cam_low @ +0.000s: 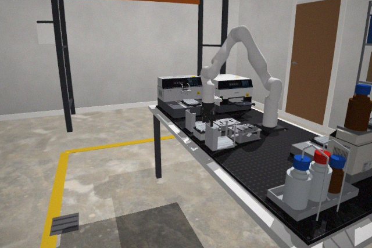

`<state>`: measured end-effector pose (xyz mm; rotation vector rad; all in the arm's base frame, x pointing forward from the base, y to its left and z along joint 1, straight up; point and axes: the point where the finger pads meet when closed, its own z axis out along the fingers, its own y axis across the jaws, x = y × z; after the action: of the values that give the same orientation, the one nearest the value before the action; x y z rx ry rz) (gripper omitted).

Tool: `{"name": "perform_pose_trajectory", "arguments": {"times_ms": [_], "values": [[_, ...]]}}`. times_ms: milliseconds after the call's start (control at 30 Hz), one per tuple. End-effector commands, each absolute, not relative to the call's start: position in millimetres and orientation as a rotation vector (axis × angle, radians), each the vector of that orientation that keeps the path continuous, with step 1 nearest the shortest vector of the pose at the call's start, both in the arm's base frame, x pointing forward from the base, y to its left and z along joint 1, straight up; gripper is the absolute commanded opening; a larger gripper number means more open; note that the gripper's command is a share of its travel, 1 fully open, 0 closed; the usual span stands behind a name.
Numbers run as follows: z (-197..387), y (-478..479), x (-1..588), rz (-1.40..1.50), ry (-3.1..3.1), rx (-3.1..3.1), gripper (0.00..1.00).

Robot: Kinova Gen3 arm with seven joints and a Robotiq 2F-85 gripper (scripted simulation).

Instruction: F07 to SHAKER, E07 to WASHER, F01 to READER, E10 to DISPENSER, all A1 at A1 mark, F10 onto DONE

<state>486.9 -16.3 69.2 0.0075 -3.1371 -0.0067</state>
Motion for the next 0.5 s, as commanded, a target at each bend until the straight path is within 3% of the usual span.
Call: {"name": "perform_pose_trajectory", "arguments": {"times_ms": [0,467], "values": [[70.2,-16.4,487.5,-0.007,-3.139,0.007,1.0],[68.4,-16.3,487.5,-0.007,-3.139,0.007,1.0]]}}
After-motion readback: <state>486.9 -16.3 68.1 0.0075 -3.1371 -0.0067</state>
